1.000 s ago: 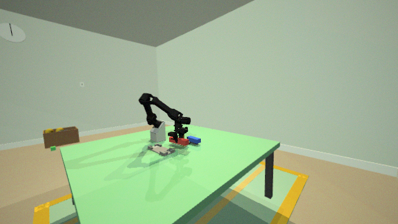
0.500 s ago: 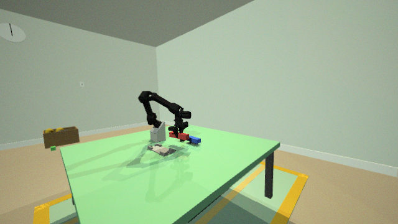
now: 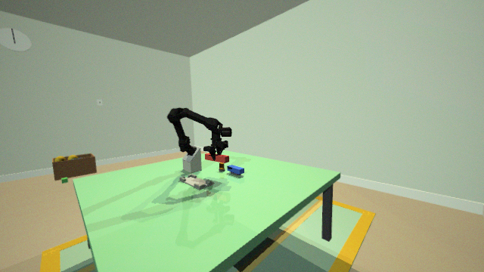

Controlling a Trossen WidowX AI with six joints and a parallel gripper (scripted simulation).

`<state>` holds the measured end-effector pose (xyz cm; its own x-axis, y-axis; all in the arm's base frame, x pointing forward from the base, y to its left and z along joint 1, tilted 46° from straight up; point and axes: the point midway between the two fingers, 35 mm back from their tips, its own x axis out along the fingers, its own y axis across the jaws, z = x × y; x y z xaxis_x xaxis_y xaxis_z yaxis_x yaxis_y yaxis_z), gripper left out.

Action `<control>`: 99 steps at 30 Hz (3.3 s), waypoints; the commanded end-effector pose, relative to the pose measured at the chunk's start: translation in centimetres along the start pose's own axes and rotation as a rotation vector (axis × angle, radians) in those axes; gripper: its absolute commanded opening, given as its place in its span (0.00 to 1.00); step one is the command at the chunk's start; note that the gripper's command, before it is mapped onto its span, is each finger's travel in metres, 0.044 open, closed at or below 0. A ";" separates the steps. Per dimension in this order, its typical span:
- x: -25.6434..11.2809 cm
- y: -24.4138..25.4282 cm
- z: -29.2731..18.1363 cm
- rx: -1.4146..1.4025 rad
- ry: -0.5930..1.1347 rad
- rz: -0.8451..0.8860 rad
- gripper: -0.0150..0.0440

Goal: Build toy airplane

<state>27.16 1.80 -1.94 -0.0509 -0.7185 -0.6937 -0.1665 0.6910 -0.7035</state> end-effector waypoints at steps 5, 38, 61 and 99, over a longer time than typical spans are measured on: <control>-1.9 -0.1 -0.2 0.012 -0.009 0.005 0.25; 1.8 -8.8 -1.0 0.117 -0.019 0.035 0.25; 4.6 -14.8 -3.8 0.200 -0.009 0.001 0.25; 6.8 -15.5 -4.2 0.209 -0.006 -0.005 0.58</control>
<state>25.30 -13.87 5.19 -0.0438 -0.7191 -0.6935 0.0500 0.6917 -0.7204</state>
